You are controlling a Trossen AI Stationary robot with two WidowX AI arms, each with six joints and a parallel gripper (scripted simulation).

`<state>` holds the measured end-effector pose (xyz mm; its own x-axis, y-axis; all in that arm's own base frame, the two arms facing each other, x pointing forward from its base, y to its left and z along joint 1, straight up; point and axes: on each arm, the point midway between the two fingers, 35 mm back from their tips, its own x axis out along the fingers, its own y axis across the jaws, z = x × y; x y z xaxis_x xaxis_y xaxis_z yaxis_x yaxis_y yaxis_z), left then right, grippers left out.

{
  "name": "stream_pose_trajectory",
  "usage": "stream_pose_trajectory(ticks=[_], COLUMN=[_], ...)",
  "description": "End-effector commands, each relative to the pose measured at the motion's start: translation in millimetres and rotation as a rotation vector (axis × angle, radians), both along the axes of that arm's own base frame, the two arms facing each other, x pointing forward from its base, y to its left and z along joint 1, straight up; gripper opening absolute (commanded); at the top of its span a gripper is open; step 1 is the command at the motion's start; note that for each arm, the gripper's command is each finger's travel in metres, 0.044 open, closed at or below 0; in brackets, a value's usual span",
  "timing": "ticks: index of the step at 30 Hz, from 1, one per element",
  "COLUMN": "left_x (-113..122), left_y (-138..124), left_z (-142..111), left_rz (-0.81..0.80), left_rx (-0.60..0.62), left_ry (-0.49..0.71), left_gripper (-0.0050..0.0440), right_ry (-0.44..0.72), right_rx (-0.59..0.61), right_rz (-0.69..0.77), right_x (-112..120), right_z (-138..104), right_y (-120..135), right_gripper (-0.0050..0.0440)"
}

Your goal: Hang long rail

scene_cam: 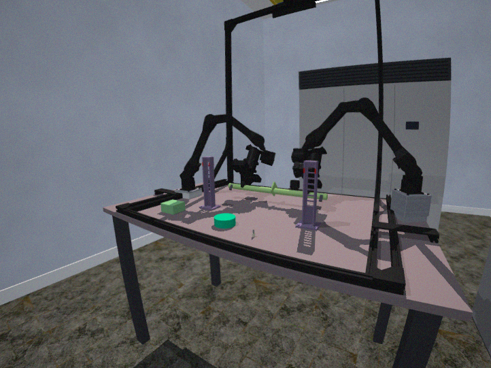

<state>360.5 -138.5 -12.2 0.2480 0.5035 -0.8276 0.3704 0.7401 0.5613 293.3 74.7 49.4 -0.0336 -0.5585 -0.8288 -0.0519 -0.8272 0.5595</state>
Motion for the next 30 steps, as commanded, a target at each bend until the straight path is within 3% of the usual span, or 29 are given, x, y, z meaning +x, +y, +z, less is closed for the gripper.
stream_pose_trajectory(ticks=[1,16,28,30], left_x=[1.3,-0.6,-0.6,-0.6], left_y=[-0.3,0.5,0.0,0.0], left_z=[-2.1,-31.4,-33.7,-33.7], left_rz=[-0.002,-0.001,-0.001,-0.001], left_rx=[0.008,-0.051,-0.054,-0.054], left_ry=[-0.016,-0.089,-0.093,-0.093], left_gripper=[0.0,0.0,0.0,0.0048], right_ry=[0.014,0.101,0.105,0.105], right_rx=[-0.014,0.016,0.017,0.017], right_rz=[0.002,-0.001,-0.001,-0.001], right_x=[0.8,2.4,2.4,2.4], right_z=[0.4,0.2,0.2,0.2], right_y=[-0.5,-0.4,-0.4,-0.4], right_gripper=[0.0,0.0,0.0,0.0])
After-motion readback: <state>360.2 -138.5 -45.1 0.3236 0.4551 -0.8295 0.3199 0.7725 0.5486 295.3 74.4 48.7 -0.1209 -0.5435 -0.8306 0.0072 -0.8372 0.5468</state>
